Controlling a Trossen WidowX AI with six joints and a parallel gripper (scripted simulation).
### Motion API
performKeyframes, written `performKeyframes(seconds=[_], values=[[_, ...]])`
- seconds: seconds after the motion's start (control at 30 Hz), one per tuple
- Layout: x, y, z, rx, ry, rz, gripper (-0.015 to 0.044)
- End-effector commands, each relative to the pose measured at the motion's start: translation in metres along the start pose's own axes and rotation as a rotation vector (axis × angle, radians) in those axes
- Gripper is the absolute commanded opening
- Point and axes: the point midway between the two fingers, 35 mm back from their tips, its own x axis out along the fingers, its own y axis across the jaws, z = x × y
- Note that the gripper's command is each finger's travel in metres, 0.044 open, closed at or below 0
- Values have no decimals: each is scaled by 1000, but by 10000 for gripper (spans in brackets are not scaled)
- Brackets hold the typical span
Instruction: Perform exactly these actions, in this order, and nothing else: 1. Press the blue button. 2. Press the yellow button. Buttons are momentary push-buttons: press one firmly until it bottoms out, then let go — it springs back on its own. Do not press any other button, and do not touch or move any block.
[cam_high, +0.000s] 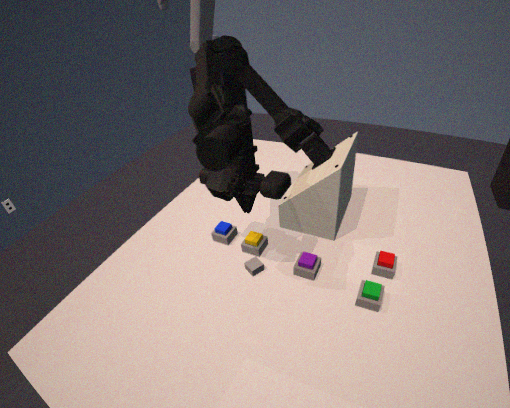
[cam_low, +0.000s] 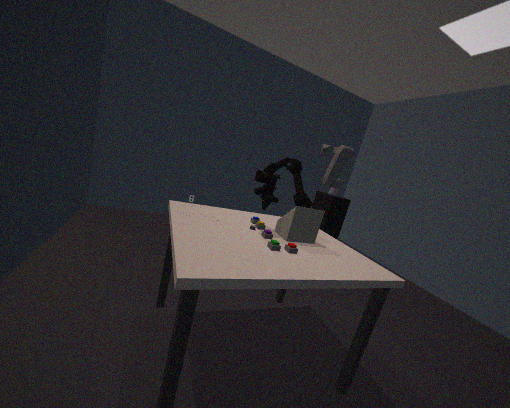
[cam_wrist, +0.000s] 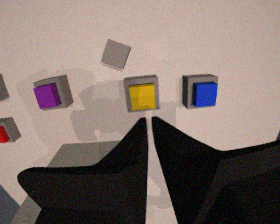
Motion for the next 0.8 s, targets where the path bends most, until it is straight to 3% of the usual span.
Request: performKeyframes(seconds=[0.0,0.77], values=[[43,2,-6,-8,19,-6,20],[76,1,-7,-8,19,-9,20]])
